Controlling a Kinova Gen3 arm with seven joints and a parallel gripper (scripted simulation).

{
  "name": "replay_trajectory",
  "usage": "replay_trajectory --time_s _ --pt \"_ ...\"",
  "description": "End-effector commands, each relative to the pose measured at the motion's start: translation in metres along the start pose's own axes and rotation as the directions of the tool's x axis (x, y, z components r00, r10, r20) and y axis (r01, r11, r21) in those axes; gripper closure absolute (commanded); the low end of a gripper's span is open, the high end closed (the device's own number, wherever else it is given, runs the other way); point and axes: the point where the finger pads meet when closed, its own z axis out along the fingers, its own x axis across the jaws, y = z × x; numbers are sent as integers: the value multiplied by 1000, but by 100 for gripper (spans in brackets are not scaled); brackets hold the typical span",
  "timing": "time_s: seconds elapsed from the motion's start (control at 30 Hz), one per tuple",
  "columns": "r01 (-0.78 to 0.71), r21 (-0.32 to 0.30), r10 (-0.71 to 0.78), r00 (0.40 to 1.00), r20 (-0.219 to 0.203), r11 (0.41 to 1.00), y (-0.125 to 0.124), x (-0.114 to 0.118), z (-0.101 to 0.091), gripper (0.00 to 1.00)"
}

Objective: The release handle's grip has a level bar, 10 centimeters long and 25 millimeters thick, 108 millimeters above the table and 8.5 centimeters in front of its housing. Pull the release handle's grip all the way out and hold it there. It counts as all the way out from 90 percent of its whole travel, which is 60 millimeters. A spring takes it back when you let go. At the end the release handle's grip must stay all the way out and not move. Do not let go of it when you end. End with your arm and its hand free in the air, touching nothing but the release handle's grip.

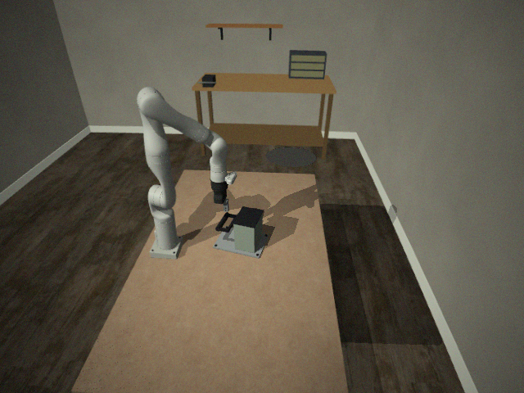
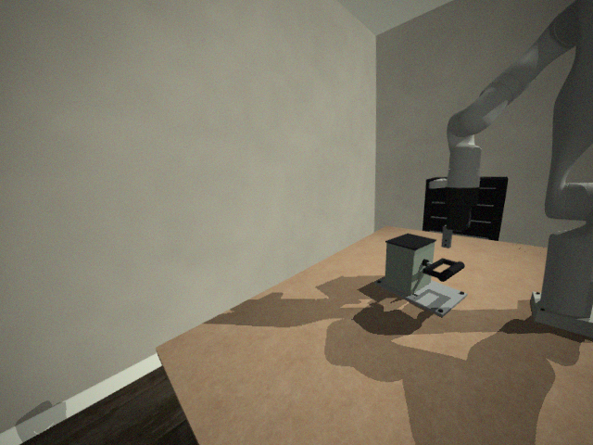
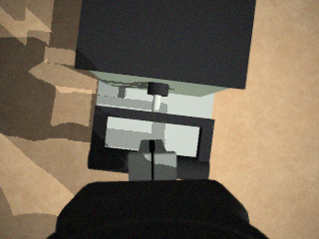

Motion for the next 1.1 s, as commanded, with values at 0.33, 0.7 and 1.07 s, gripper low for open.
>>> replay_trajectory --time_s 0.33,0.7,1.07 --pt "-404 7 404 915 -2 915 0 3 0 100" --pt "-700 7 700 714 1 714 4 5 1 100" --pt "-874 7 874 485 4 485 9 4 1 100"
